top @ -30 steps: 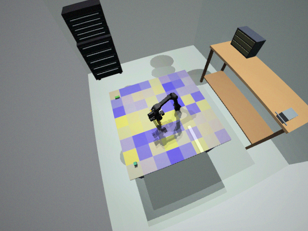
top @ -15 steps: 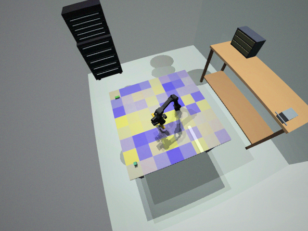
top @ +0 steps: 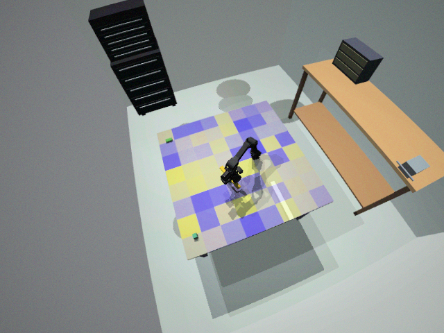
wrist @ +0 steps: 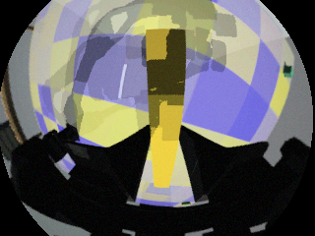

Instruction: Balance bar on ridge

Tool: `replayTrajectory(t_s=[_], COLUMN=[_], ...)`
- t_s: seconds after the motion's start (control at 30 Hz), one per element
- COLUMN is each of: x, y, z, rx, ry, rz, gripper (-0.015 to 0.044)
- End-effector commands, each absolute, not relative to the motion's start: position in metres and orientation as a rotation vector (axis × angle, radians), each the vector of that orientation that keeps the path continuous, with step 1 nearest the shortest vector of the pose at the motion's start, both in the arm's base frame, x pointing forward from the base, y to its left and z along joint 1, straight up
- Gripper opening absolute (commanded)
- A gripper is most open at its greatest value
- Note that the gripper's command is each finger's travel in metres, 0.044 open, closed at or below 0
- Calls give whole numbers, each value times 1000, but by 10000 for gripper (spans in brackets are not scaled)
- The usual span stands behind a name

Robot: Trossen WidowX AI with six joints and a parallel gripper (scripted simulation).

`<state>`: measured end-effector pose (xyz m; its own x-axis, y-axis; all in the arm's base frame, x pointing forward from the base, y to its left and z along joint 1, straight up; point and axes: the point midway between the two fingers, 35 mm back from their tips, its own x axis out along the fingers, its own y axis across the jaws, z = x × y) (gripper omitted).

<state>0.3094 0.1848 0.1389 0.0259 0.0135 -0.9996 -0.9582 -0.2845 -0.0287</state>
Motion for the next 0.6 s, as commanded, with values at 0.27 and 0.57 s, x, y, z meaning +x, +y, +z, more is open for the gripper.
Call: replayTrajectory(t_s=[0.27,0.57], x=[309,309], y=[186,185], z=[120,105], rx=[-1421,-1421], ry=[1031,1031], rz=[1402,1402], gripper=[0,0])
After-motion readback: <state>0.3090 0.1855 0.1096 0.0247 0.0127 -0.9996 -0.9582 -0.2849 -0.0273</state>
